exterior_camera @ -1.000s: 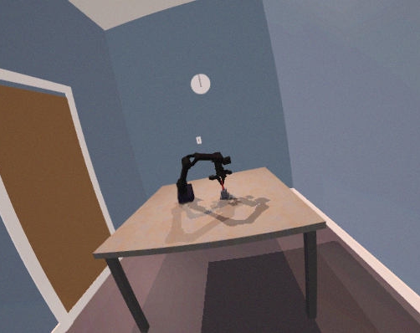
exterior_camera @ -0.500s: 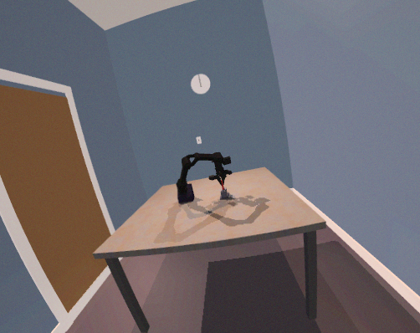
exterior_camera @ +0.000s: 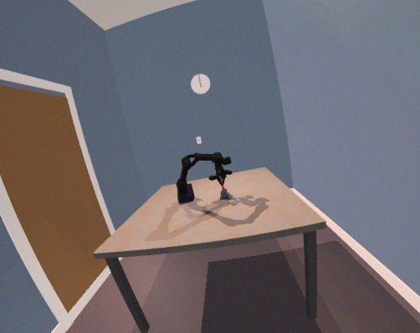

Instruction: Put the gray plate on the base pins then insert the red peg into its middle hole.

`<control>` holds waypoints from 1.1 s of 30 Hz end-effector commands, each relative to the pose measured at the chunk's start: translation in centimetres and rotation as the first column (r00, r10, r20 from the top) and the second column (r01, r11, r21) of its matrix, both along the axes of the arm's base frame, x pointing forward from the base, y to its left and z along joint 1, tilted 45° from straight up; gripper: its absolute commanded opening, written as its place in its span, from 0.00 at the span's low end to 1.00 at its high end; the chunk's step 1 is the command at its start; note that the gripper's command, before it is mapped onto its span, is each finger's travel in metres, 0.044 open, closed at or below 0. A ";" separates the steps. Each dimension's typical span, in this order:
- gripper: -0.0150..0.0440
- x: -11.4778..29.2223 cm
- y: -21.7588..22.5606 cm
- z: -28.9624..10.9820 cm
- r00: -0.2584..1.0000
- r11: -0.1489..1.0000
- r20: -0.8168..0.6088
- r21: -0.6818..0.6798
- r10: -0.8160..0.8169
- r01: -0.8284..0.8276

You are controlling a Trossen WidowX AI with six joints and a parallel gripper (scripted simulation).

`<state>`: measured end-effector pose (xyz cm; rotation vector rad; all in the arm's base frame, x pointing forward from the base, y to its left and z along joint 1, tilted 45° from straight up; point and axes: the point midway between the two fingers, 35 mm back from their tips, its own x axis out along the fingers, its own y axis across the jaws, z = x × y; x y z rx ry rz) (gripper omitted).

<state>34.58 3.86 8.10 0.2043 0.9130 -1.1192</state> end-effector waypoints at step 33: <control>0.51 -0.3 1.0 0.9 1.000 1.000 -0.003 -0.004 0.007 -0.007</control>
